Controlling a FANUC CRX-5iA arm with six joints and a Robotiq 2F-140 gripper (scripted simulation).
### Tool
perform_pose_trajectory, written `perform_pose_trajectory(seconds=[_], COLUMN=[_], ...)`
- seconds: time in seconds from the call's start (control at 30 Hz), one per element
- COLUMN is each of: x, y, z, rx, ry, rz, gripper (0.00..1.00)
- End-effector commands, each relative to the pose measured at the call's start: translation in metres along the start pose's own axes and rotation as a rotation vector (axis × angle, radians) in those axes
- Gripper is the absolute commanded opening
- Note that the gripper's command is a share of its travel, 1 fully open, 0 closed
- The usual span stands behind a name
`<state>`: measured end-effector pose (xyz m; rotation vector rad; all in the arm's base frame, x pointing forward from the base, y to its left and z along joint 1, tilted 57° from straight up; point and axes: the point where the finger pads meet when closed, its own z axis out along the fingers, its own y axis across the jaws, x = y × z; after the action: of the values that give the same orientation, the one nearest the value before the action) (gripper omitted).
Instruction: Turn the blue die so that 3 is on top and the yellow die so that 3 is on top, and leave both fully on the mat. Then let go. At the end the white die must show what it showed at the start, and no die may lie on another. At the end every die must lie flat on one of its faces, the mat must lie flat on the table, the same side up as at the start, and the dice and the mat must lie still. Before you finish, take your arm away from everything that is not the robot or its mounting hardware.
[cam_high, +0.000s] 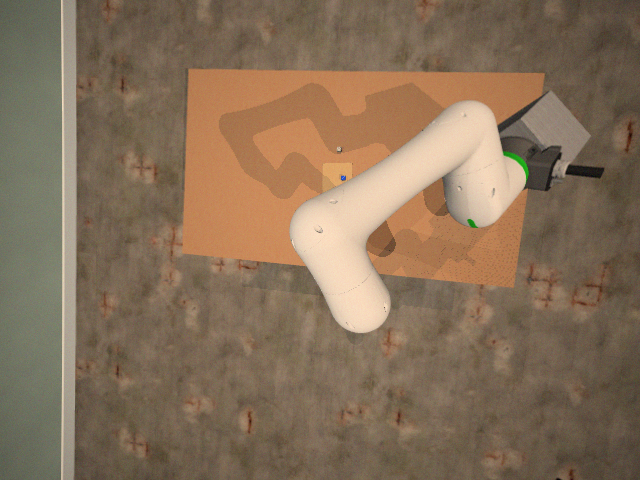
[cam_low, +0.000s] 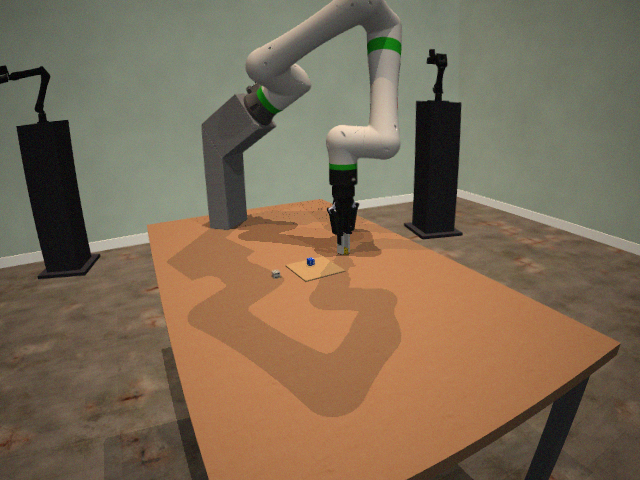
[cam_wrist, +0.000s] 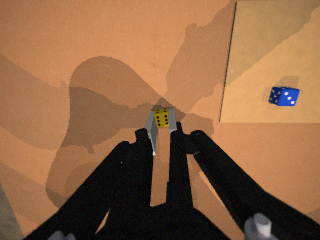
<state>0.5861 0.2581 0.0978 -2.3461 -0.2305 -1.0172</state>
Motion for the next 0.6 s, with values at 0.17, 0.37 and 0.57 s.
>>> perform_pose_trajectory(seconds=[0.17,0.37,0.57], x=[0.0,0.0,0.0], y=[0.0,0.0,0.0], z=[-0.028,-0.058,-0.093], rx=[0.0,0.0,0.0], ry=[0.0,0.0,0.0], rz=[0.0,0.0,0.0], gripper=[0.09,0.09,0.09])
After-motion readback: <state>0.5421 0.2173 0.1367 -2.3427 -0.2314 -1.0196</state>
